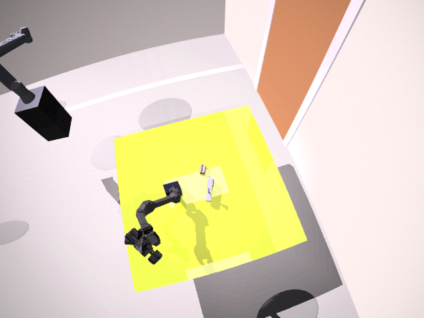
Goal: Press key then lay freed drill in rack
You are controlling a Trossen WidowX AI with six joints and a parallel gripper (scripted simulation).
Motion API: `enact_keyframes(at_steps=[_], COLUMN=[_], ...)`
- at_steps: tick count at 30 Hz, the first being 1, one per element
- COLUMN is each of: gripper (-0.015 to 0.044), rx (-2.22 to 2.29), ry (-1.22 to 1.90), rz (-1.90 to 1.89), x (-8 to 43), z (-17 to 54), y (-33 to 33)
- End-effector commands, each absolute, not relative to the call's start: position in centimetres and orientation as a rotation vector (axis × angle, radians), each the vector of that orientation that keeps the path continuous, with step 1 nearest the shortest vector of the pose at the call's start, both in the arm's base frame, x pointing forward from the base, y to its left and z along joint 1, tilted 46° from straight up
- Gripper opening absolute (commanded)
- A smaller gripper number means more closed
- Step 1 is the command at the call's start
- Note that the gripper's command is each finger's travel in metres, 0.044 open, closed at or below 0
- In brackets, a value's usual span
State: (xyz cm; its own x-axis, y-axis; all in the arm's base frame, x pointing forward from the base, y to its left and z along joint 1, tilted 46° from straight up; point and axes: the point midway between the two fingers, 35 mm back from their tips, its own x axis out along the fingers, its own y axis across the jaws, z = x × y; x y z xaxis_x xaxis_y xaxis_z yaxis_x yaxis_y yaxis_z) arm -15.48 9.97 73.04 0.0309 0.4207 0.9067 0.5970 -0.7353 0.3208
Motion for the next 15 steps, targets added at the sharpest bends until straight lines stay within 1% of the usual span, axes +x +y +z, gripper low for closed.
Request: enact_keyframes(at_steps=[1, 6, 9, 15], gripper=[0.0000, 0.0000, 0.0000, 0.0000], rx=[-2.151, -2.154, -2.137, -2.131], ry=[-1.020, -0.897, -0.890, -0.776], rz=[-1.598, -1.360, -1.218, -0.977], x=[-10.7, -3.5, -0.5, 6.6], z=[73.6, 73.7, 73.2, 71.5], y=[8.1, 5.6, 4.9, 3.6])
